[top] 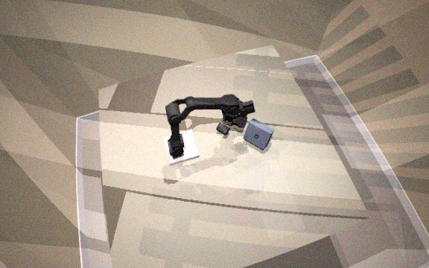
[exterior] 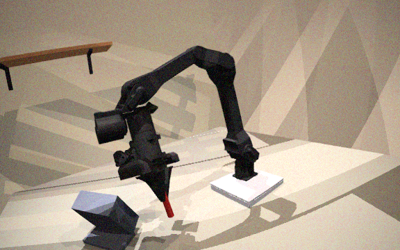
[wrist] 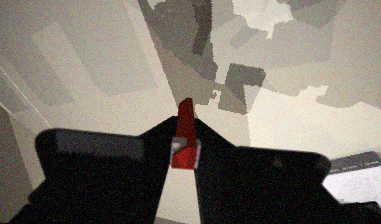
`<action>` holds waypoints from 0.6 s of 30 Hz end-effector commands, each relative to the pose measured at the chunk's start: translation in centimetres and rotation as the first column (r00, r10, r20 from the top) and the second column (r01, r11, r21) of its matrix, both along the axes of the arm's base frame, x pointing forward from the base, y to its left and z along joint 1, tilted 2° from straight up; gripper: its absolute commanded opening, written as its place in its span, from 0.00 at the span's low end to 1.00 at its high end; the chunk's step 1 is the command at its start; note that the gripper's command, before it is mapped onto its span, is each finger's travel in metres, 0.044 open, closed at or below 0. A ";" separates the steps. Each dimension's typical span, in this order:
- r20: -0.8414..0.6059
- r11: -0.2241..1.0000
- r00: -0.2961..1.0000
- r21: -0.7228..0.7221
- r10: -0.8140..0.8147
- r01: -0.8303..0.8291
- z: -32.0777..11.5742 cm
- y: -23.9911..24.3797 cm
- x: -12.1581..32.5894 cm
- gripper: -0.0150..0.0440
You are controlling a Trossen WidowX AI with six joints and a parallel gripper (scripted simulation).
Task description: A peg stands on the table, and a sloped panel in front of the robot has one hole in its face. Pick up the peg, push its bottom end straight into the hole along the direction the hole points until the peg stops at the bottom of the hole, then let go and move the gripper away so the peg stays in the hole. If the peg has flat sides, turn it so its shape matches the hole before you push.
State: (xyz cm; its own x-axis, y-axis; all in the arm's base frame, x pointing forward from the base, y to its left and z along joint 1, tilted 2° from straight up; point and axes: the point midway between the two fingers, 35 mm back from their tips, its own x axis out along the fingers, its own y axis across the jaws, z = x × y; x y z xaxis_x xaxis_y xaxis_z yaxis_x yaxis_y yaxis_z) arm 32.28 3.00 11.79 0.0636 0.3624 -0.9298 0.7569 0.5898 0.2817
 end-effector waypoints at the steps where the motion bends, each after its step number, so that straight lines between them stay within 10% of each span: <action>1: -0.007 0.999 0.999 0.019 -0.040 0.040 -0.1 -0.4 0.1 0.25; 18: -0.036 0.974 0.979 0.094 -0.202 0.204 -0.2 -2.2 0.6 0.25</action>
